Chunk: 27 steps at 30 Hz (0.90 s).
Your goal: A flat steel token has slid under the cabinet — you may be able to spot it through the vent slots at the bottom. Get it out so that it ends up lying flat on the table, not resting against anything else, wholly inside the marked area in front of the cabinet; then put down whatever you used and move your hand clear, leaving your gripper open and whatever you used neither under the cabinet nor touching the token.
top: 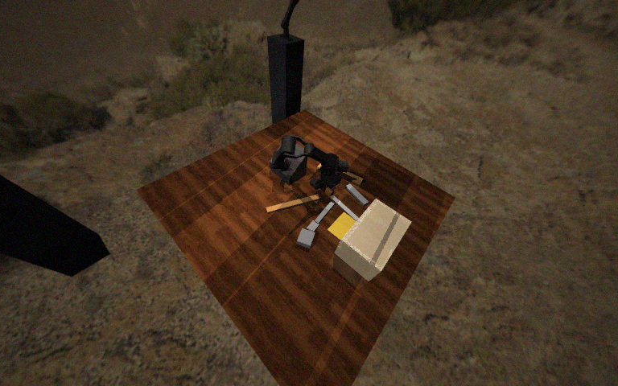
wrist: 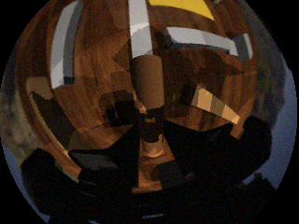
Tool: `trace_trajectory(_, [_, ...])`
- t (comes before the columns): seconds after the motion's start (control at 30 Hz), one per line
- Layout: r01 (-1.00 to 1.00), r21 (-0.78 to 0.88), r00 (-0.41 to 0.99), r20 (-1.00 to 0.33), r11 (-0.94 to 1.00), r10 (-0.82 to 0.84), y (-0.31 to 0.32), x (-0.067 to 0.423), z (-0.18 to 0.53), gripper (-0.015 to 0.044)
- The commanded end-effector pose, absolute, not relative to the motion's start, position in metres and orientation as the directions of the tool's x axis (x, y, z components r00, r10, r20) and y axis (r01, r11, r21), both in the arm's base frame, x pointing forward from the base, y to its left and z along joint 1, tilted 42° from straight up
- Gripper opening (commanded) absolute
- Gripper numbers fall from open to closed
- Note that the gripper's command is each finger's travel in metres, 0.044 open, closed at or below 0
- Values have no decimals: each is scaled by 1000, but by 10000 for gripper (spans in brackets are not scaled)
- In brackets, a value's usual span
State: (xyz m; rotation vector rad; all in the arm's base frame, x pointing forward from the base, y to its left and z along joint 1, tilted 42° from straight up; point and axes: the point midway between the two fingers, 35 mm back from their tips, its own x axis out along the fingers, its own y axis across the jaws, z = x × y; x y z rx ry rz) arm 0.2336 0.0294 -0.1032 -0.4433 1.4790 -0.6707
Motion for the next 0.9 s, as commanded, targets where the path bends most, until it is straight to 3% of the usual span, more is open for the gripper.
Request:
trace_trajectory(0.0, [139, -651, -36, -756, 746, -653, 31, 233, -104, 0])
trace_trajectory(0.53, [139, -652, -41, -756, 745, -654, 45, 228, -112, 0])
trace_trajectory(0.77, [139, -655, -43, -753, 742, -657, 41, 227, -110, 184])
trace_trajectory(0.87, [139, -655, -43, -753, 742, -657, 41, 227, -110, 200])
